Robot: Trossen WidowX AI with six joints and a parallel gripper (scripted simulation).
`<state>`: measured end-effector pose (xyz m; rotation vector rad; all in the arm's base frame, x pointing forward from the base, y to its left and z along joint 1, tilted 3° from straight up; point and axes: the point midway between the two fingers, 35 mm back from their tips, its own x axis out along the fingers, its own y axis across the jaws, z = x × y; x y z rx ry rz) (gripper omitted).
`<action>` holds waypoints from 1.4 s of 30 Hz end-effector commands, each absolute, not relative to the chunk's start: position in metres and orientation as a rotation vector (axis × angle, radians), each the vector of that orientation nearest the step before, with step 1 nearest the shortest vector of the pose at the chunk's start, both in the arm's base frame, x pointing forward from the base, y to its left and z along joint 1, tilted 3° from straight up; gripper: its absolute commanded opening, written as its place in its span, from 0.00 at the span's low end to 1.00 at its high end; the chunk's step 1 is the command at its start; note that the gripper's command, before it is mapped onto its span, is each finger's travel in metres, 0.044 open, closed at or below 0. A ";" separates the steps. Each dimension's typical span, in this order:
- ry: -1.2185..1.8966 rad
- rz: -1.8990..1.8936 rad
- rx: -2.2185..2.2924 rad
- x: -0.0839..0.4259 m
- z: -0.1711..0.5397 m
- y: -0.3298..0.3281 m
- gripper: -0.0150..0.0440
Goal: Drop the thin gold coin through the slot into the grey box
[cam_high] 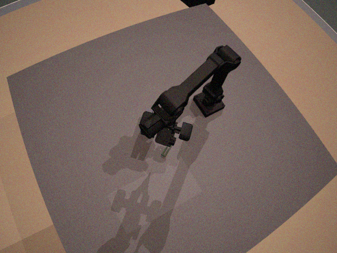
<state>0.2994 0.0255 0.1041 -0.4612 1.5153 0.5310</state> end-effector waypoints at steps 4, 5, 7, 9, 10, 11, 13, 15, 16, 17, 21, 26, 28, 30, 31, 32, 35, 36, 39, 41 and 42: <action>1.520 0.532 -0.464 0.301 0.103 0.007 0.25; 1.520 0.532 -0.464 0.301 0.103 0.004 0.25; 1.520 0.531 -0.464 0.301 0.102 -0.001 0.25; 1.520 0.531 -0.465 0.301 0.102 -0.006 0.25; 1.520 0.531 -0.465 0.301 0.102 -0.009 0.25; 1.520 0.531 -0.465 0.301 0.102 -0.012 0.25; 1.520 0.531 -0.465 0.301 0.102 -0.017 0.25; 1.520 0.531 -0.466 0.301 0.102 -0.022 0.25; 1.521 0.531 -0.466 0.301 0.102 -0.025 0.25; 1.521 0.531 -0.466 0.301 0.102 -0.027 0.25; 1.521 0.530 -0.467 0.300 0.101 -0.038 0.25; 1.521 0.530 -0.468 0.299 0.101 -0.051 0.25; 1.522 0.530 -0.468 0.298 0.101 -0.056 0.25; 1.522 0.530 -0.468 0.297 0.100 -0.062 0.25; 1.522 0.530 -0.469 0.297 0.100 -0.064 0.25; 1.522 0.531 -0.469 0.297 0.100 -0.067 0.25; 1.522 0.531 -0.469 0.296 0.100 -0.071 0.25; 1.521 0.530 -0.468 0.296 0.100 -0.069 0.26; 1.515 0.527 -0.463 0.297 0.101 -0.064 0.25; 1.515 0.527 -0.463 0.297 0.101 -0.064 0.25; 1.515 0.527 -0.463 0.297 0.101 -0.064 0.25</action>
